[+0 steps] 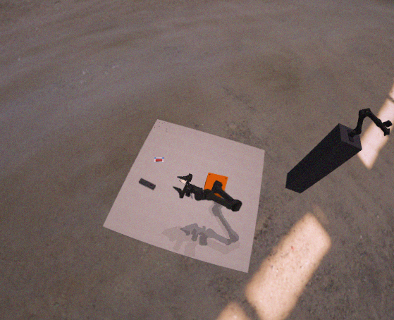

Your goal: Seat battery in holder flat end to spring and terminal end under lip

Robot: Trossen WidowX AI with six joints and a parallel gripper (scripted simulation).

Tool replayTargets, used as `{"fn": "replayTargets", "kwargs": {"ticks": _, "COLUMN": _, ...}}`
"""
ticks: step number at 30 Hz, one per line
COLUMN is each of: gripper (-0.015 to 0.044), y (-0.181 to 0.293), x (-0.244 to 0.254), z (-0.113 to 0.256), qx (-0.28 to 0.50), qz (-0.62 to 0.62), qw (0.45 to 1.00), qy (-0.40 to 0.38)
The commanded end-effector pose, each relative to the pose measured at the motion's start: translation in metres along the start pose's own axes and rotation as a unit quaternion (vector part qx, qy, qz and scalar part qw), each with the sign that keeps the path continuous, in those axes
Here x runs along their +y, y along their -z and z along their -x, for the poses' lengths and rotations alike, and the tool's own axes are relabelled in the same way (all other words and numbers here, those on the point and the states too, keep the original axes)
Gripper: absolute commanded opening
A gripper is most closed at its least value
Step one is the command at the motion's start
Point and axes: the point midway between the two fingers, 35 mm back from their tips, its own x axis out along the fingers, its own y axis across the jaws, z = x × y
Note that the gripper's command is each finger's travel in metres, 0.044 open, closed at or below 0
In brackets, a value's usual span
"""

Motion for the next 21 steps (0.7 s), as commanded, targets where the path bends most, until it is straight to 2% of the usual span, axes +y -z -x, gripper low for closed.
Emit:
{"fn": "replayTargets", "kwargs": {"ticks": 1, "gripper": 0.0374, "y": 0.004, "x": 0.001, "z": -0.002, "qx": 0.009, "qz": 0.004, "qw": 1.0, "qy": -0.003}}
{"fn": "replayTargets", "kwargs": {"ticks": 2, "gripper": 0.0347, "y": 0.018, "x": 0.003, "z": -0.006, "qx": 0.038, "qz": 0.015, "qw": 0.999, "qy": -0.013}}
{"fn": "replayTargets", "kwargs": {"ticks": 5, "gripper": 0.0269, "y": 0.095, "x": 0.014, "z": -0.017, "qx": 0.193, "qz": 0.063, "qw": 0.976, "qy": -0.077}}
{"fn": "replayTargets", "kwargs": {"ticks": 8, "gripper": 0.019, "y": 0.154, "x": 0.023, "z": -0.008, "qx": 0.312, "qz": 0.08, "qw": 0.936, "qy": -0.142}}
{"fn": "replayTargets", "kwargs": {"ticks": 12, "gripper": 0.0085, "y": 0.229, "x": 0.038, "z": 0.032, "qx": 0.474, "qz": 0.06, "qw": 0.84, "qy": -0.256}}
{"fn": "replayTargets", "kwargs": {"ticks": 15, "gripper": 0.0006, "y": 0.261, "x": 0.051, "z": 0.071, "qx": 0.561, "qz": 0.008, "qw": 0.756, "qy": -0.337}}
{"fn": "replayTargets", "kwargs": {"ticks": 19, "gripper": 0.0, "y": 0.273, "x": 0.068, "z": 0.118, "qx": 0.632, "qz": -0.1, "qw": 0.641, "qy": -0.423}}
{"fn": "replayTargets", "kwargs": {"ticks": 21, "gripper": 0.0, "y": 0.272, "x": 0.071, "z": 0.124, "qx": 0.64, "qz": -0.121, "qw": 0.623, "qy": -0.434}}
